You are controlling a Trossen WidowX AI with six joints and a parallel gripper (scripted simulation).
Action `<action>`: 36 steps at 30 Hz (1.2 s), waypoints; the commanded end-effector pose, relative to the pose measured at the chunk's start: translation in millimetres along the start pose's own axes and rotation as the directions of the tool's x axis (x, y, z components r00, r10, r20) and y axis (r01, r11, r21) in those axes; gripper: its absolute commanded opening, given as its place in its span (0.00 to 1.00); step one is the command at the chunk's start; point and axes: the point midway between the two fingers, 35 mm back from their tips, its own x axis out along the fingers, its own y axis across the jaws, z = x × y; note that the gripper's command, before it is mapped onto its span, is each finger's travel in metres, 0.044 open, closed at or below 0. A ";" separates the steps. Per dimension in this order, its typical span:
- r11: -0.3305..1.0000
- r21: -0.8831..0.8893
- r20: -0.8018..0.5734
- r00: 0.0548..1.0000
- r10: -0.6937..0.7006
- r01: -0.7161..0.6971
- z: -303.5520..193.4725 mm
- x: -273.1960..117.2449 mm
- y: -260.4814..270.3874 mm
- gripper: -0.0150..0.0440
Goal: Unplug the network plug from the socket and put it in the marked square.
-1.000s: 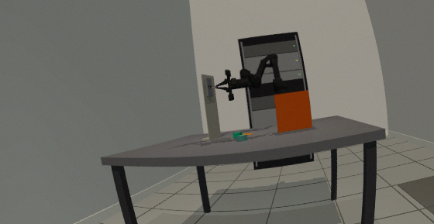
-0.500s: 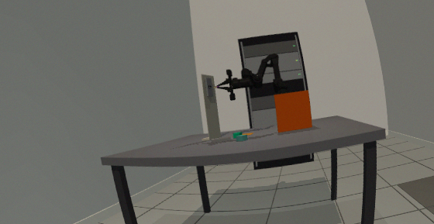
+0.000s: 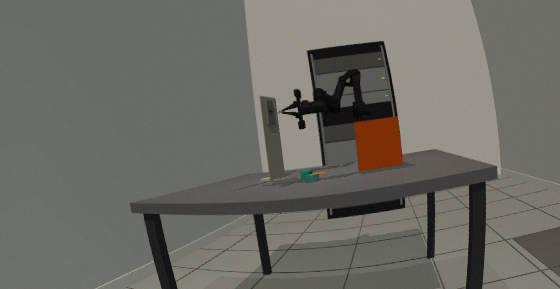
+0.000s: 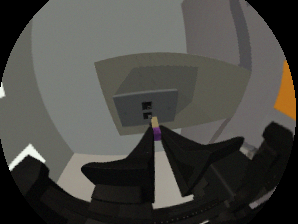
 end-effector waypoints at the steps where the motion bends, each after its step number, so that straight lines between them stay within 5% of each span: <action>1: 1.000 0.001 0.003 1.000 0.007 -0.007 -0.2 -2.5 2.3 0.25; 36: 1.000 0.000 0.000 1.000 0.001 -0.001 -7.2 -20.1 21.8 0.25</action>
